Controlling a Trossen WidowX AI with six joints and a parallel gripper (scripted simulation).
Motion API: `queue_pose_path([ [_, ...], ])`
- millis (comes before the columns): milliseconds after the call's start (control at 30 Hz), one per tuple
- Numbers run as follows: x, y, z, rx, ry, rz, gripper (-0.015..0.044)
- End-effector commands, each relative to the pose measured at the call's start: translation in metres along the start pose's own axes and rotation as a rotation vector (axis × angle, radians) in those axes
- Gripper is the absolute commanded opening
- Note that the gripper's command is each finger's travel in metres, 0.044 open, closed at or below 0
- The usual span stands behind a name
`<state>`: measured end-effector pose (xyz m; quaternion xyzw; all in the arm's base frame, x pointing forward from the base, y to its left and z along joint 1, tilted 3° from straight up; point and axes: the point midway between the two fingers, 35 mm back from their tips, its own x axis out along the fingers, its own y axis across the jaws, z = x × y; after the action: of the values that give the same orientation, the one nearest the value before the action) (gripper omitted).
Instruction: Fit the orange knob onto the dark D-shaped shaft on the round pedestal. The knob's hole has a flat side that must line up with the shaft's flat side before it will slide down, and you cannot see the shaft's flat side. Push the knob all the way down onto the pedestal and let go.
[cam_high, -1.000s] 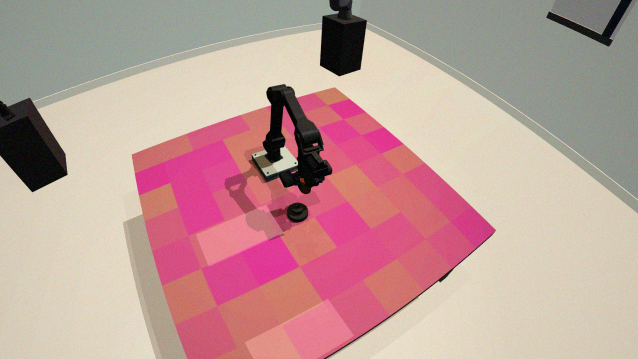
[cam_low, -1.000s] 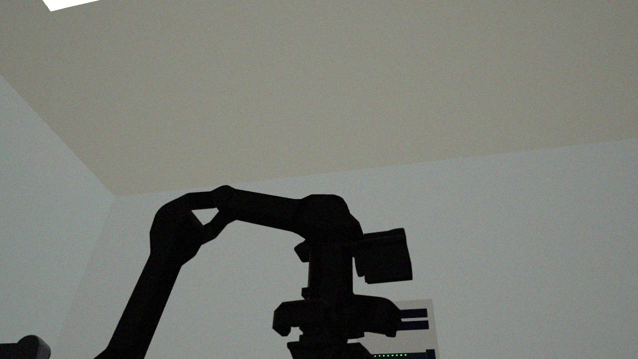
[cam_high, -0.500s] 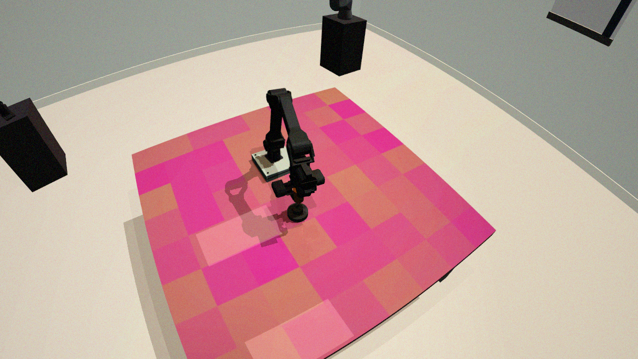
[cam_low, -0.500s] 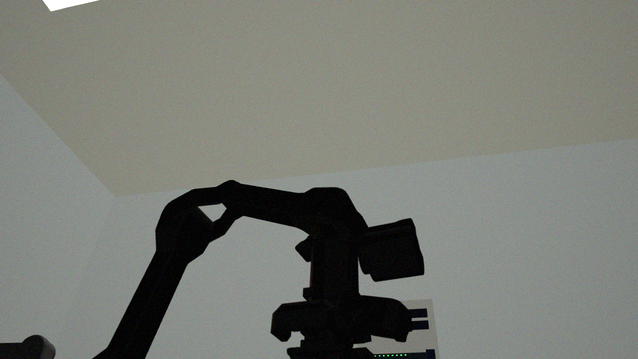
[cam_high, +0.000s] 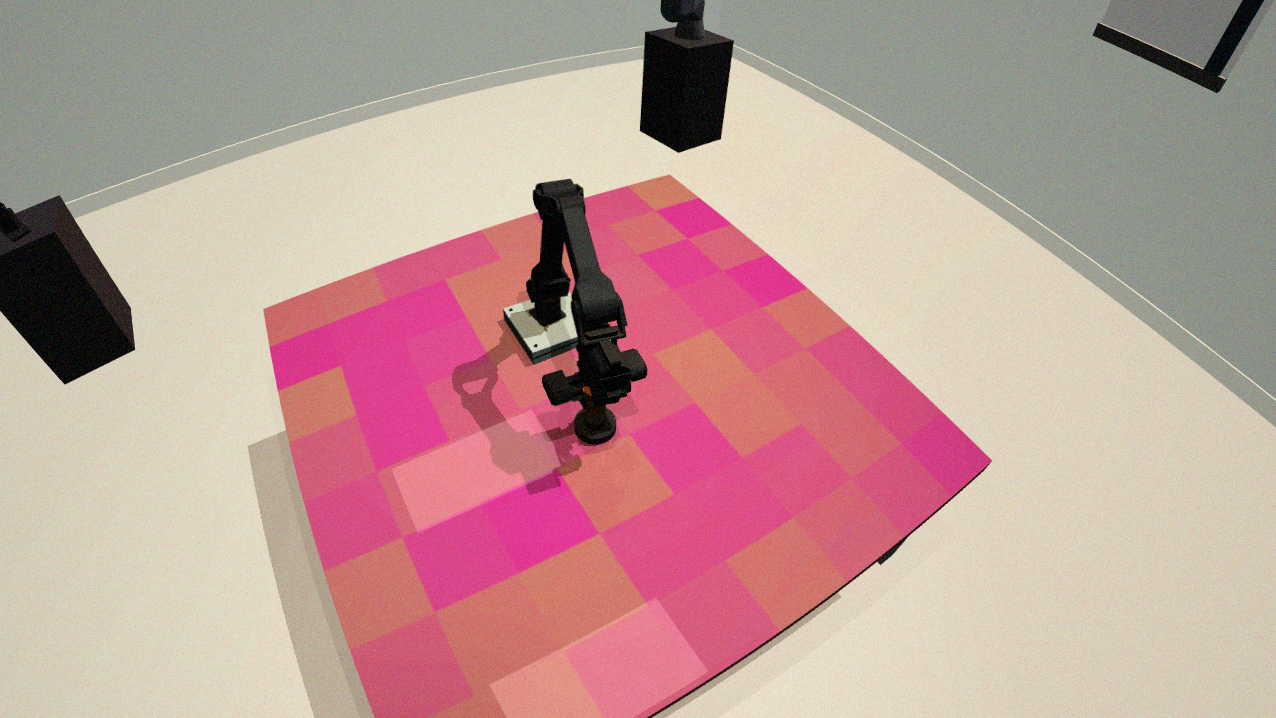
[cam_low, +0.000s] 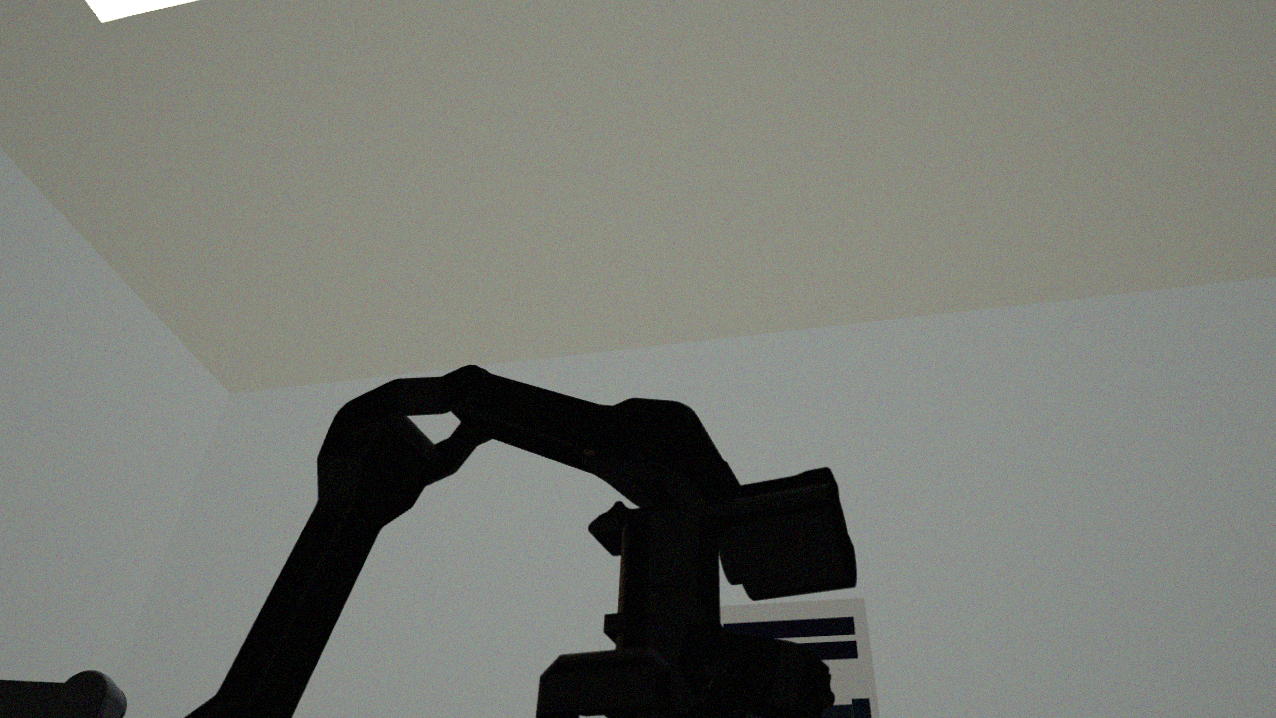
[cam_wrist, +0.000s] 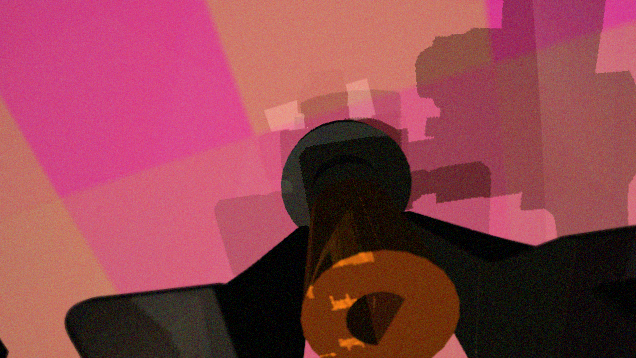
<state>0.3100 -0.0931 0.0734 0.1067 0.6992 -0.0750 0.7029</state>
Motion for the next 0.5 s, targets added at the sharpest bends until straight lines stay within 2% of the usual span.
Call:
queue_pose_path([
  [0, 0.0039, -0.0007, 0.0005, -0.006, -0.001, -0.004, 0.0],
  [467, 0.0037, -0.0018, 0.0004, 0.0, -0.001, -0.004, 0.0],
])
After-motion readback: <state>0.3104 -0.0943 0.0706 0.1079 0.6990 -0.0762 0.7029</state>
